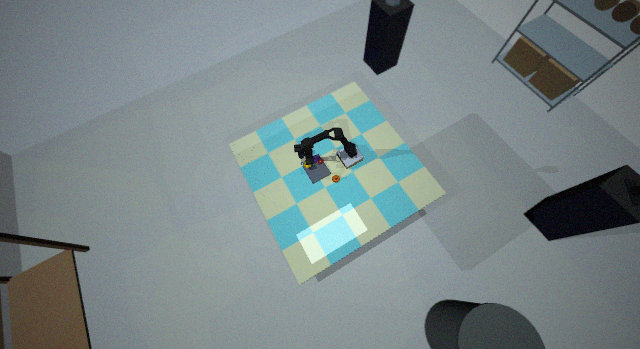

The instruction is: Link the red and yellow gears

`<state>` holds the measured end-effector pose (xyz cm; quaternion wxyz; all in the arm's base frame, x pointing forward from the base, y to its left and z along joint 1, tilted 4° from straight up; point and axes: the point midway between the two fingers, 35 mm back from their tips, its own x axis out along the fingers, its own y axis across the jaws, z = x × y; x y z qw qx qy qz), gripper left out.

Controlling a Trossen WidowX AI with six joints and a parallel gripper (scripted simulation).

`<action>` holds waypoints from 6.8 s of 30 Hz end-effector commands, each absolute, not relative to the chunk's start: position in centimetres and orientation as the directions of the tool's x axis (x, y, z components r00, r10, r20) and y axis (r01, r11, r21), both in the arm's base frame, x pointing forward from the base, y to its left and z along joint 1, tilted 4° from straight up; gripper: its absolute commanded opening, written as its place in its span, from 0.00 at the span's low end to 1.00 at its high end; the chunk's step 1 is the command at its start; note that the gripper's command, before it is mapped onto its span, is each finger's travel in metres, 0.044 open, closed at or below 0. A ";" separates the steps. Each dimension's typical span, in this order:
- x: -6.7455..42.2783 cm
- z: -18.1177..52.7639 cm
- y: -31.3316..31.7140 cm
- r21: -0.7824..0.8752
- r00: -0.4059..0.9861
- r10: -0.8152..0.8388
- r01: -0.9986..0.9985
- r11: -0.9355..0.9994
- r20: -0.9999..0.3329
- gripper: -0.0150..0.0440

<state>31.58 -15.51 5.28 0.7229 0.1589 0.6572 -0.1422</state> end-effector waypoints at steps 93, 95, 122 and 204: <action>32.4 14.4 -9.1 0.073 0.102 0.028 0.469 0.880 -0.994 1.00; 32.7 14.6 -6.1 0.081 0.103 0.040 0.442 0.893 -0.994 1.00; 19.4 18.0 23.3 0.077 0.086 0.040 0.487 0.870 -0.996 1.00; 19.4 18.0 23.3 0.077 0.086 0.040 0.487 0.870 -0.996 1.00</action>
